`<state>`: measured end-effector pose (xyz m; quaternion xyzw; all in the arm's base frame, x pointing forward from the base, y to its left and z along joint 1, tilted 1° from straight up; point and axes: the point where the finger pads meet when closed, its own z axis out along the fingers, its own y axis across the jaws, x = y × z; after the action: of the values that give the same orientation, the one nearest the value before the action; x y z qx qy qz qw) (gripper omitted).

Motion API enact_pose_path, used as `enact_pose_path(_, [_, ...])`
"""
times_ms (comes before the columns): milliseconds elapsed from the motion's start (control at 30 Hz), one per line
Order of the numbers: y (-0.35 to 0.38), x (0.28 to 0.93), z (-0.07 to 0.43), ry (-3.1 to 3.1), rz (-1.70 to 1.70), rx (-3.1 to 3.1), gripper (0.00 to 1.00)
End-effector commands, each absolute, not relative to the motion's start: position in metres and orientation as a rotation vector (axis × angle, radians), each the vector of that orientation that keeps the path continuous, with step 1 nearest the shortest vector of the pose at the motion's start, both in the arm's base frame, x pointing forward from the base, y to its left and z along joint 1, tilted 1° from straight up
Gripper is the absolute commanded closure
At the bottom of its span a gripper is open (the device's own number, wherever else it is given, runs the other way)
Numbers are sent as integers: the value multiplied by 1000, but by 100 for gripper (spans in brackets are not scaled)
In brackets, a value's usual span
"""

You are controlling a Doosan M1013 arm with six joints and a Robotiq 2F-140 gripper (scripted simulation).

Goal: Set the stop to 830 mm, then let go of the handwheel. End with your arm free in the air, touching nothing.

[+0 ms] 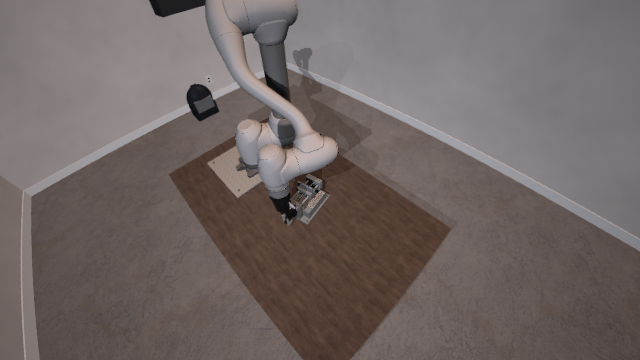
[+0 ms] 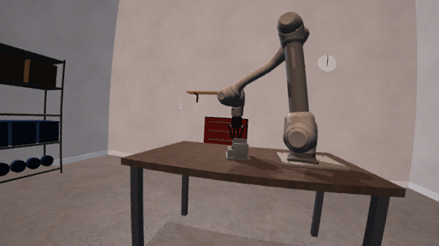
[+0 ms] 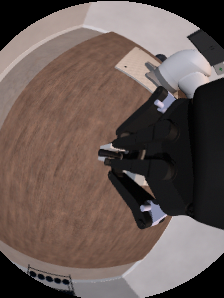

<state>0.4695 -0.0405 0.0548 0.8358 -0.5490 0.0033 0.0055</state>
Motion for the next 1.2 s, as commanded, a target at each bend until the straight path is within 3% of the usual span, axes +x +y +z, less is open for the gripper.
enact_pose_path(0, [-40,472,57,-1721,12,2618,96])
enact_pose_path(1167, [-37,478,65,-1721,12,2618,96])
